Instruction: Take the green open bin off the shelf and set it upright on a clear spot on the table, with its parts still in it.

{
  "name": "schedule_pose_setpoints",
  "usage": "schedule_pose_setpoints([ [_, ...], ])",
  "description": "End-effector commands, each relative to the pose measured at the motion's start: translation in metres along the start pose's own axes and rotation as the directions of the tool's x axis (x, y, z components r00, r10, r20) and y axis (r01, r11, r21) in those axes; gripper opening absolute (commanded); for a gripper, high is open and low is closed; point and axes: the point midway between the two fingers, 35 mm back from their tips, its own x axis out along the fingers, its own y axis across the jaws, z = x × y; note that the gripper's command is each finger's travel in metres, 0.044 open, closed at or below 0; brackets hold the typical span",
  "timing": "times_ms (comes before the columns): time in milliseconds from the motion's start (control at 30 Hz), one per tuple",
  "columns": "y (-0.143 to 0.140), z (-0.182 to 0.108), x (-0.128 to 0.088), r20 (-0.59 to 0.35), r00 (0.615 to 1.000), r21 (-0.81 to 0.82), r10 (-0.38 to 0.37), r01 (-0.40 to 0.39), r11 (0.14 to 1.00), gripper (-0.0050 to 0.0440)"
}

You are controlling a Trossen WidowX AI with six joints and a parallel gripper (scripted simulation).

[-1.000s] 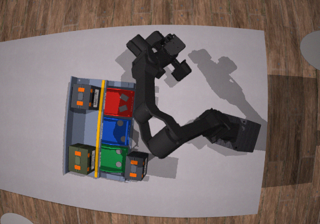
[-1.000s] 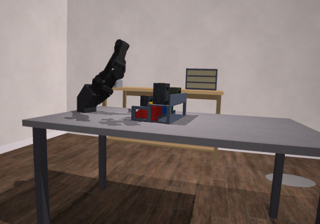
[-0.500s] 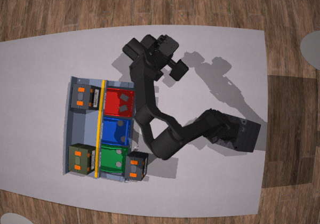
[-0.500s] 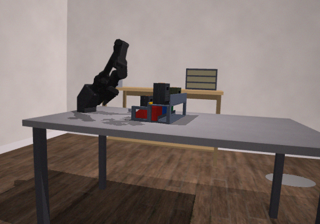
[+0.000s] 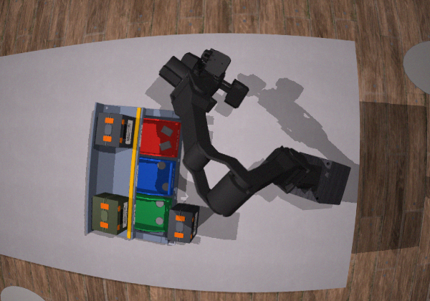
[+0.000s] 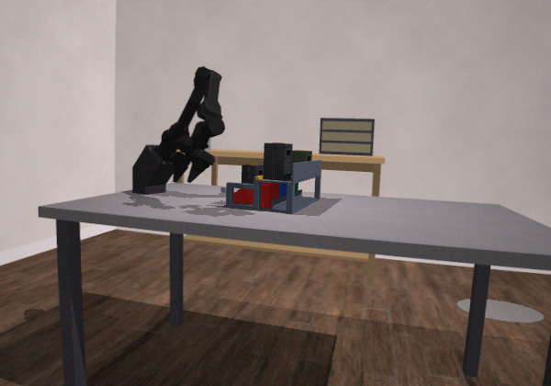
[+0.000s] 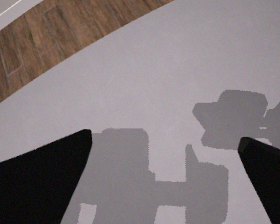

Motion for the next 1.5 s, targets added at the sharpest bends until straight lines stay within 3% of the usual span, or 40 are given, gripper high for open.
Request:
schedule_pose_setpoints([
  [0,0.005,0.000,-0.005,-0.002,1.000,-0.010,0.023,-0.023,1.000,0.0440],
  [200,0.019,-0.018,-0.011,-0.039,0.994,-0.159,0.099,-0.104,0.982,0.0440],
  [600,0.019,-0.018,-0.011,-0.039,0.994,-0.159,0.099,-0.104,0.982,0.0440],
  [767,0.031,-0.035,-0.020,-0.080,0.982,-0.298,0.173,-0.190,0.935,0.0440],
  [1167,0.031,-0.035,-0.020,-0.080,0.982,-0.298,0.173,-0.190,0.935,0.0440],
  [1333,0.043,-0.053,-0.030,-0.126,0.961,-0.425,0.245,-0.275,0.863,0.0440],
  [1467,0.043,-0.053,-0.030,-0.126,0.961,-0.425,0.245,-0.275,0.863,0.0440],
])
